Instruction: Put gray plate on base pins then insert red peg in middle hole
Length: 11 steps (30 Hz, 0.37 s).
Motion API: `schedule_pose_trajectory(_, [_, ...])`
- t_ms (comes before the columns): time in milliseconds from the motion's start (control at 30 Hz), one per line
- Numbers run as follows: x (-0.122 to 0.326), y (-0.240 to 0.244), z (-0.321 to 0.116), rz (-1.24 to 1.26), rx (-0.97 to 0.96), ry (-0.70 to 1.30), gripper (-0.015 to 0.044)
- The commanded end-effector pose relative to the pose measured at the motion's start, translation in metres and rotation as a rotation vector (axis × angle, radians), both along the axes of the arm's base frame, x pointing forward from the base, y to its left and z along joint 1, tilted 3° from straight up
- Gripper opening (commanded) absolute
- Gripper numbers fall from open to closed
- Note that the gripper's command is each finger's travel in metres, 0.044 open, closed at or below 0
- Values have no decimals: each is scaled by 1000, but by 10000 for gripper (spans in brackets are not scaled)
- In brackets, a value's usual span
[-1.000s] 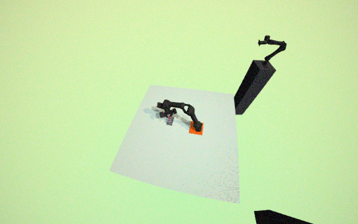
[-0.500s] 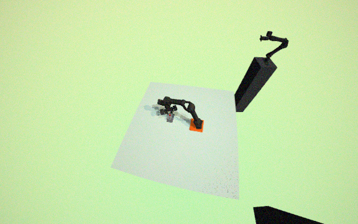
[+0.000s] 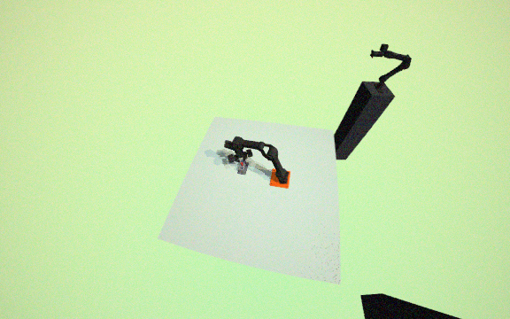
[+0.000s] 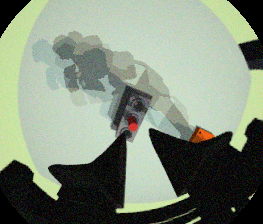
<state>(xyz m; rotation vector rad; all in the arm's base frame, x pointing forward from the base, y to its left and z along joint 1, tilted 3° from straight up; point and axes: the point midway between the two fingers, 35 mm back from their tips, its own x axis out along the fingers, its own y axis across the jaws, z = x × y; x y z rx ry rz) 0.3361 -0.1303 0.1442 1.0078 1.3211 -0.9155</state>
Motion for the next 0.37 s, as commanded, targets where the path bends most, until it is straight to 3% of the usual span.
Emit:
schedule_pose_trajectory(0, [0, 0, 3, 4, 3, -3, 150])
schedule_pose_trajectory(333, [-1, -1, 9, 4, 3, -3, 150])
